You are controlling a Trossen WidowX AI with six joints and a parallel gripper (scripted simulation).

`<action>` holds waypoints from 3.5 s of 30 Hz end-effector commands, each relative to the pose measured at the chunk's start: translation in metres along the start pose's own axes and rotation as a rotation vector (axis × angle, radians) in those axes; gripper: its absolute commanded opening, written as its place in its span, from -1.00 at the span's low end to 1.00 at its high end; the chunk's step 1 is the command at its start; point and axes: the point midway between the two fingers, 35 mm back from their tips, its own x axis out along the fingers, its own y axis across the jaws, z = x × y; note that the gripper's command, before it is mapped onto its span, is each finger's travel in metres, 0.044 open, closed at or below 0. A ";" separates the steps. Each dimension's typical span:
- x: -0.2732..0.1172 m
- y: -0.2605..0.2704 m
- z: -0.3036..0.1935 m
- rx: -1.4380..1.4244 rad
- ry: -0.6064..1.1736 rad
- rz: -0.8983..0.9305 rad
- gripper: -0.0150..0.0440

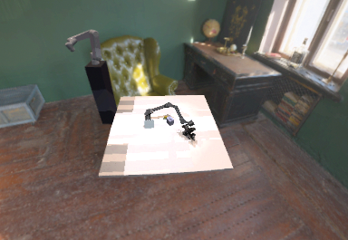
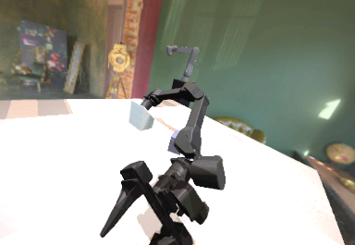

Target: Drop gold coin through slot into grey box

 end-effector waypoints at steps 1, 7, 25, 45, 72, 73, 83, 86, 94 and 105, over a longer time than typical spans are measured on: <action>-0.002 0.000 0.001 -0.004 0.005 0.006 0.78; -0.067 0.007 0.010 -0.125 0.153 0.199 0.24; -0.332 -0.040 -0.048 -0.343 0.624 0.821 0.05; -0.471 -0.089 -0.107 -0.323 0.854 1.150 0.05; -0.461 -0.046 -0.155 -0.323 0.854 1.151 0.05; -0.460 -0.045 -0.156 -0.323 0.854 1.151 0.05; -0.458 -0.034 -0.168 -0.323 0.855 1.152 0.05; -0.458 -0.031 -0.172 -0.323 0.855 1.153 0.05; -0.456 -0.024 -0.182 -0.322 0.855 1.155 0.05; -0.456 -0.022 -0.184 -0.322 0.855 1.155 -0.49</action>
